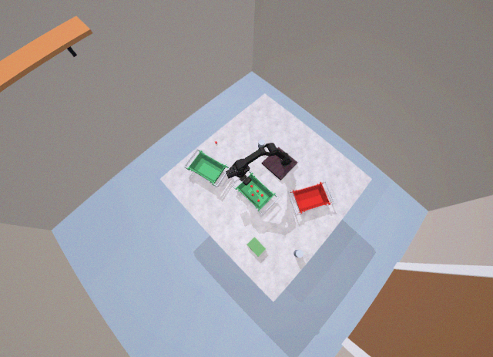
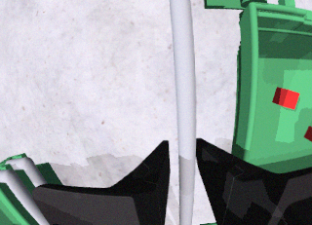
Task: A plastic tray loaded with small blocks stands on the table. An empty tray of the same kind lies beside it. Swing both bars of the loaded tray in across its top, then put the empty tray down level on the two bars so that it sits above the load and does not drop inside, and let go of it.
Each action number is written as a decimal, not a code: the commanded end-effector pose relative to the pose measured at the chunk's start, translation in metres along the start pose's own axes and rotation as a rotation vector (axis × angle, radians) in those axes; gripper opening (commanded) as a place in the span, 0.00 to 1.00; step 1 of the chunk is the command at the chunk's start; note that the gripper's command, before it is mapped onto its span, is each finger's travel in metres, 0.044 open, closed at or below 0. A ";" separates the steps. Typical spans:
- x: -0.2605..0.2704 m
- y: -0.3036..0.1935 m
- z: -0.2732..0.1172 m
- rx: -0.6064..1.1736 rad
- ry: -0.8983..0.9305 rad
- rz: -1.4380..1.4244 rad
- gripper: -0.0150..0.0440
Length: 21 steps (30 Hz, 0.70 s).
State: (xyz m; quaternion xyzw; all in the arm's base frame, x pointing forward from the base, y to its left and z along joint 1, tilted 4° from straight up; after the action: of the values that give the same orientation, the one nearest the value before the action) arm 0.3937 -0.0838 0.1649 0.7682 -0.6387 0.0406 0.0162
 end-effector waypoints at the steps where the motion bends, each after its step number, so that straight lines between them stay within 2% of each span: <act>1: -0.001 0.001 0.005 0.003 -0.005 -0.001 0.40; 9: -0.015 0.001 -0.021 0.003 -0.006 -0.001 0.40; 21: -0.043 0.001 -0.030 0.003 -0.009 -0.001 0.40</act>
State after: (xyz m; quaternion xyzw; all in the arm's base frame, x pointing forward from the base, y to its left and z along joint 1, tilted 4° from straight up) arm 0.3860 -0.0555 0.1939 0.7639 -0.6434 0.0482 0.0145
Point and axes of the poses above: the point midway between the two fingers, 35 mm back from their tips, its own z axis out along the fingers, its own x axis across the jaws, y = z × x, the point moved 9 cm from there along -z, back along the fingers
